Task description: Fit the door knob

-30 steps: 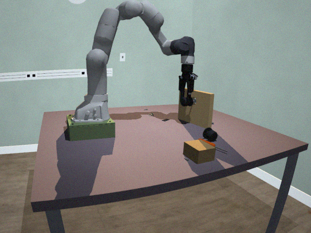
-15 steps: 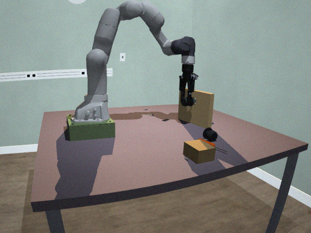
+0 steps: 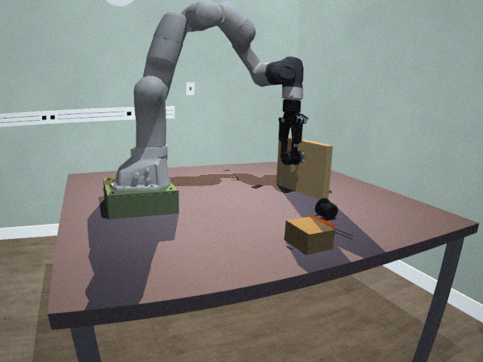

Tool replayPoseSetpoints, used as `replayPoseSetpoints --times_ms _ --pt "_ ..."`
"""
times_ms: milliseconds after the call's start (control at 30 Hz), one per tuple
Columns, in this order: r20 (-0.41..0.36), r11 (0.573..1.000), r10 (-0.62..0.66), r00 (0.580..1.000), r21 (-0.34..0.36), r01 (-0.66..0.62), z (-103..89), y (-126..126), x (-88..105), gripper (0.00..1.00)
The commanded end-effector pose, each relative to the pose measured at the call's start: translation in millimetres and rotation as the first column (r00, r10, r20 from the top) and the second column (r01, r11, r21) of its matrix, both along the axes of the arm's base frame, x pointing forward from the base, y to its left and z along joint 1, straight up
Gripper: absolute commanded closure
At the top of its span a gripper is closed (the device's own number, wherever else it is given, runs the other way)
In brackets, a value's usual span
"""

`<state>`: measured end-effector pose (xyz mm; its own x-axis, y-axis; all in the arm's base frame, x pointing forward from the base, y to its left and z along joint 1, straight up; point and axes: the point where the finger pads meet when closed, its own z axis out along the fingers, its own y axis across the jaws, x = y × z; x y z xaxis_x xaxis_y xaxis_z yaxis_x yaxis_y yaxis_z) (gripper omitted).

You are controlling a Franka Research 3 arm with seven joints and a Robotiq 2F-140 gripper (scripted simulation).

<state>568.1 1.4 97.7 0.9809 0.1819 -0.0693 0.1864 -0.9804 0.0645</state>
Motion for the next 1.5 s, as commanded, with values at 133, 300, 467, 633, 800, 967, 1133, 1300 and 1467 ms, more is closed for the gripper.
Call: replayPoseSetpoints --times_ms 133,300,467,633,800,967,1133,1300,1467 --pt "0.004 1.0 -0.001 1.0 -0.002 0.001 1.7 0.9 5.3 0.58" --pt "0.004 1.0 -0.001 1.0 -0.002 0.001 1.7 1.0 5.9 0.58" --pt "0.004 1.0 -0.001 1.0 -0.002 0.001 1.7 1.0 5.9 0.58" --pt "0.004 1.0 -0.001 1.0 -0.002 0.001 1.7 1.0 6.0 0.58" --pt "0.004 1.0 -0.001 1.0 -0.002 0.001 1.7 1.3 7.5 0.58" --pt "0.004 1.0 -0.001 1.0 -0.002 0.001 1.7 1.7 9.8 0.58" --pt "0.004 1.0 -0.001 1.0 -0.002 0.001 1.7 1.9 10.8 0.58" --pt "0.004 1.0 -0.001 1.0 -0.002 0.001 1.7 1.9 10.9 0.58" --pt "0.004 1.0 -0.001 1.0 -0.002 0.001 1.7 1.9 10.9 0.58"
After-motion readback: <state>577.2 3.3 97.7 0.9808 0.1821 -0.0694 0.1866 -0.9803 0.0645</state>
